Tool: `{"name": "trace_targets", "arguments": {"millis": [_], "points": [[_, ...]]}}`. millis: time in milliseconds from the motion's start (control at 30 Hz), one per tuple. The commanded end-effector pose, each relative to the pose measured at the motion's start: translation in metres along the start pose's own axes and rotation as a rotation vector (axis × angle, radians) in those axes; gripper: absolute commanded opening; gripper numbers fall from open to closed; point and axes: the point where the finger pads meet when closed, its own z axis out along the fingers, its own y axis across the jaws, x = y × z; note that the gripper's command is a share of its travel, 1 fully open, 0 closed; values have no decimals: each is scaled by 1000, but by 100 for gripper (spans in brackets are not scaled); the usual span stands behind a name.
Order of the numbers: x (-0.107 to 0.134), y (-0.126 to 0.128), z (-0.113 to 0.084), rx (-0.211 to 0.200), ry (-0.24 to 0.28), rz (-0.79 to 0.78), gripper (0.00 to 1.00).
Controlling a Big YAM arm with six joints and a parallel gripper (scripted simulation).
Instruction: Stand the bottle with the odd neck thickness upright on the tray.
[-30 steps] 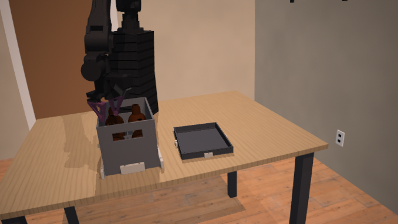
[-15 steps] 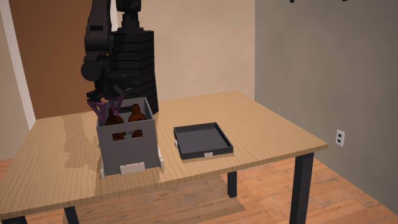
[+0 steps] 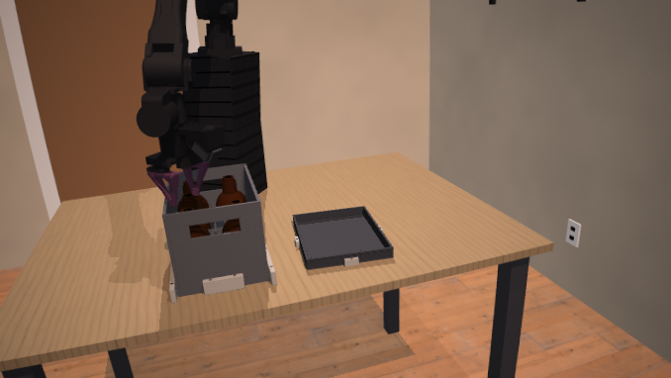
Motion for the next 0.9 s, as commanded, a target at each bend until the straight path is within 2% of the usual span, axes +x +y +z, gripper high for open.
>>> {"name": "trace_targets", "arguments": {"millis": [0,867], "points": [[-21,-13,-4,35,-23,-8,61],[-24,-12,-6,27,-18,-7,61]]}}
